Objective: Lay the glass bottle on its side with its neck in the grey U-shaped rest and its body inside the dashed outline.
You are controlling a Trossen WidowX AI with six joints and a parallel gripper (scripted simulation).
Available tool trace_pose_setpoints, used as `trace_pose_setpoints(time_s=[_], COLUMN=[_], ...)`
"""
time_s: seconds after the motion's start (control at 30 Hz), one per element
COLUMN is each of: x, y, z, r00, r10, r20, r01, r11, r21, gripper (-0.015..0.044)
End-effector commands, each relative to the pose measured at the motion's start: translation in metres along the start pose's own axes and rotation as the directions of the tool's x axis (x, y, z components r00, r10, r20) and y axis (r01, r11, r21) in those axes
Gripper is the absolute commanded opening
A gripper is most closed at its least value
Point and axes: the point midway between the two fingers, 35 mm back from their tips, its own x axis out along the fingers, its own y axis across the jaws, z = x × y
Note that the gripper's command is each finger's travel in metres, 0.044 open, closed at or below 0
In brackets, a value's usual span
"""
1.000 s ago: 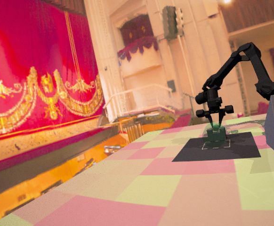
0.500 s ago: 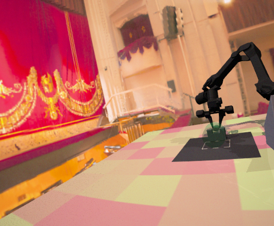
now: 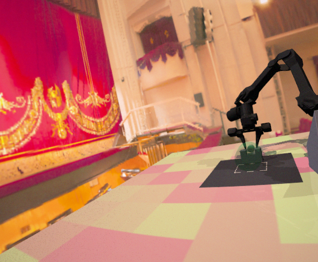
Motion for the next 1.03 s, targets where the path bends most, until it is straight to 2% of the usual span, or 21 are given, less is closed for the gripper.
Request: trace_pose_setpoints(time_s=[0.0,0.17,0.33,0.57,0.77,1.0], x=[0.0,0.0,-0.01,-0.049,-0.064,-0.065], y=[0.0,0.0,0.0,-0.003,-0.004,-0.004], z=[0.0,0.0,0.012,0.038,0.05,0.051], r00=[1.0,1.0,0.995,0.922,0.919,0.919], r10=[0.0,0.0,0.041,0.032,0.029,0.029], r20=[0.002,0.002,-0.086,-0.386,-0.393,-0.393], r01=[0.0,0.0,-0.041,-0.033,-0.03,-0.03], r11=[1.0,1.0,0.999,0.999,1.0,1.0], r21=[-0.001,-0.001,0.001,0.004,0.004,0.004], gripper=[0.0305,0.0436,0.044,0.044,0.044,0.044])
